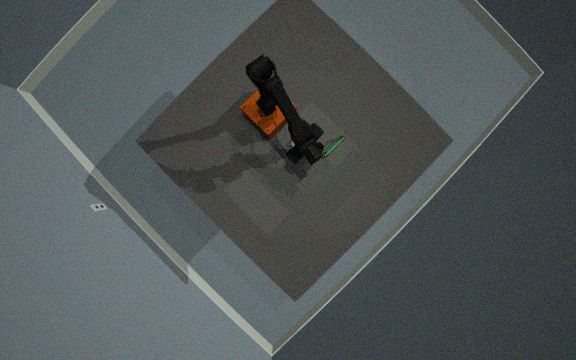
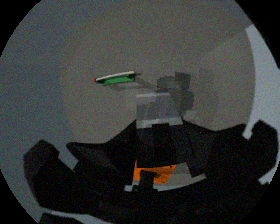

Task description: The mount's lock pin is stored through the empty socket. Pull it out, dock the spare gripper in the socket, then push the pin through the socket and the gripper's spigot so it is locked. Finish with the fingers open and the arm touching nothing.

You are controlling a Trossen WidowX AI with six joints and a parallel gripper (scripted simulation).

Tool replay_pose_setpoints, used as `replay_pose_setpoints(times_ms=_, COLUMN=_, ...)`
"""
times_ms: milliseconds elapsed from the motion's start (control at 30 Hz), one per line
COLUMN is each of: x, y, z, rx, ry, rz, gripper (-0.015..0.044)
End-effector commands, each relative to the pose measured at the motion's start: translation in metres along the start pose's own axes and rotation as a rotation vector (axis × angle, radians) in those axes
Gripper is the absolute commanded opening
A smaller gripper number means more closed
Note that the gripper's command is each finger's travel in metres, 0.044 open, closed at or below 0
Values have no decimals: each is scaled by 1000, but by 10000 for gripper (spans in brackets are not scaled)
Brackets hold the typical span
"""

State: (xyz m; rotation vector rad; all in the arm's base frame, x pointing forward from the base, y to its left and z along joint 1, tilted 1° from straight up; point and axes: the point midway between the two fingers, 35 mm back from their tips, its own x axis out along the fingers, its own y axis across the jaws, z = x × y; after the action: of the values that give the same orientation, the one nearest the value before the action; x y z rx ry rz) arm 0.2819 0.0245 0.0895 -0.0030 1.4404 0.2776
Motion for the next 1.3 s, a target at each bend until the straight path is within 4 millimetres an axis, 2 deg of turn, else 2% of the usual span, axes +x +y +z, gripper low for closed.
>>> replay_pose_setpoints(times_ms=0, x=-8, y=4, z=-1, rx=0, ry=42, rz=-24, gripper=0)
replay_pose_setpoints(times_ms=667, x=-43, y=24, z=-30, rx=-20, ry=296, rz=-154, gripper=0)
replay_pose_setpoints(times_ms=1267, x=-19, y=20, z=-25, rx=-19, ry=289, rz=-154, gripper=0)
